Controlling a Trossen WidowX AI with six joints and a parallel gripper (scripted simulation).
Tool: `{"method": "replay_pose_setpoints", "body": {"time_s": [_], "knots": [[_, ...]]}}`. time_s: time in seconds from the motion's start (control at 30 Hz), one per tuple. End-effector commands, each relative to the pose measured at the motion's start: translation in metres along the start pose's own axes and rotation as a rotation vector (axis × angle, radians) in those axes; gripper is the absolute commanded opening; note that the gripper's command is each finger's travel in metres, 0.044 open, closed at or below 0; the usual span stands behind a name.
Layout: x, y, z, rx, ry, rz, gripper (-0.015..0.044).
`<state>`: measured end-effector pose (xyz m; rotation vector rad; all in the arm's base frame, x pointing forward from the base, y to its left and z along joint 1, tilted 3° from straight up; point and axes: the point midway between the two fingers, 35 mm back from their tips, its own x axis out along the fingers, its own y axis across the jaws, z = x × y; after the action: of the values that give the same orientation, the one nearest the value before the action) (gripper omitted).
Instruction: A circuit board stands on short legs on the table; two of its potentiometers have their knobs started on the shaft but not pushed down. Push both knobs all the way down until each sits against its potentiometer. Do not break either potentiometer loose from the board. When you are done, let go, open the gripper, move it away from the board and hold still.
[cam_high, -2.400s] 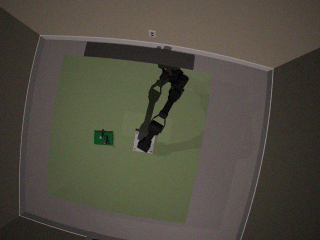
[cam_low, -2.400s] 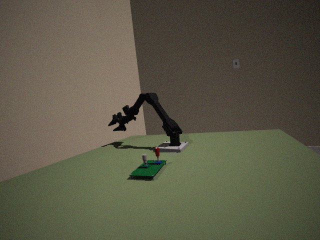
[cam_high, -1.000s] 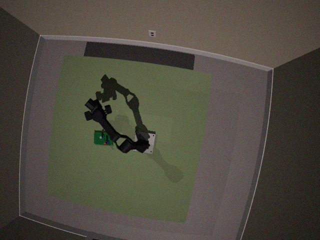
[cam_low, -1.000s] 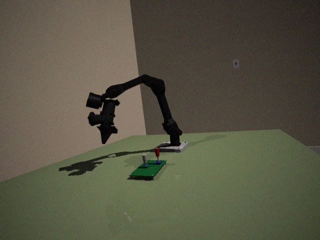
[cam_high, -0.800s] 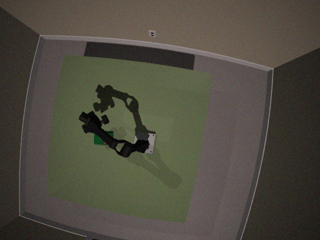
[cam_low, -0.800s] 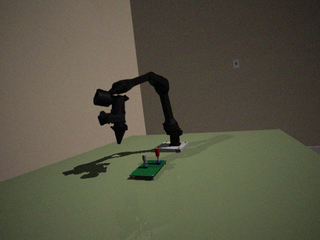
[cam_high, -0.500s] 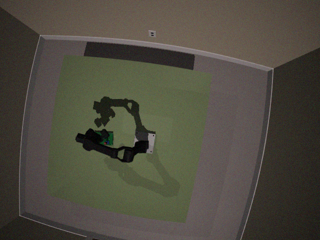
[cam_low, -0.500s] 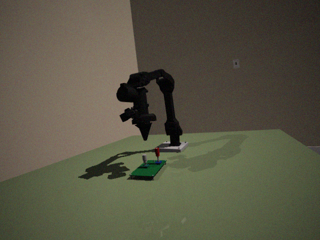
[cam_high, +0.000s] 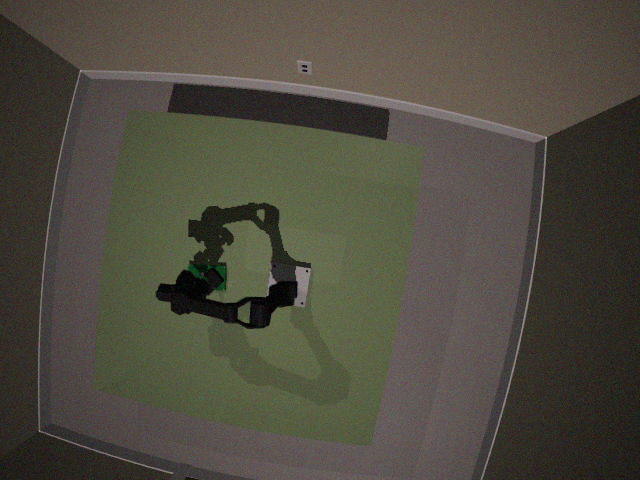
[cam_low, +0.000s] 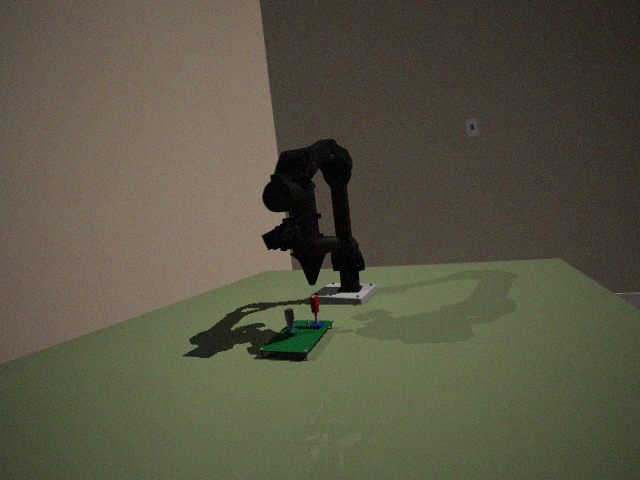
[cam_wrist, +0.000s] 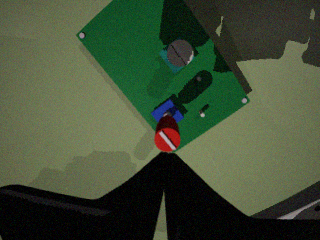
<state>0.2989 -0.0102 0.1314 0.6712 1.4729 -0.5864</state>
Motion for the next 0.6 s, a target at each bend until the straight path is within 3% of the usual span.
{"method": "replay_pose_setpoints", "body": {"time_s": [0.0,0.57], "knots": [[0.003,0.000,0.000,0.004,-0.004,-0.001,0.0000],[0.020,0.000,0.000,0.004,-0.004,-0.001,0.0000]]}}
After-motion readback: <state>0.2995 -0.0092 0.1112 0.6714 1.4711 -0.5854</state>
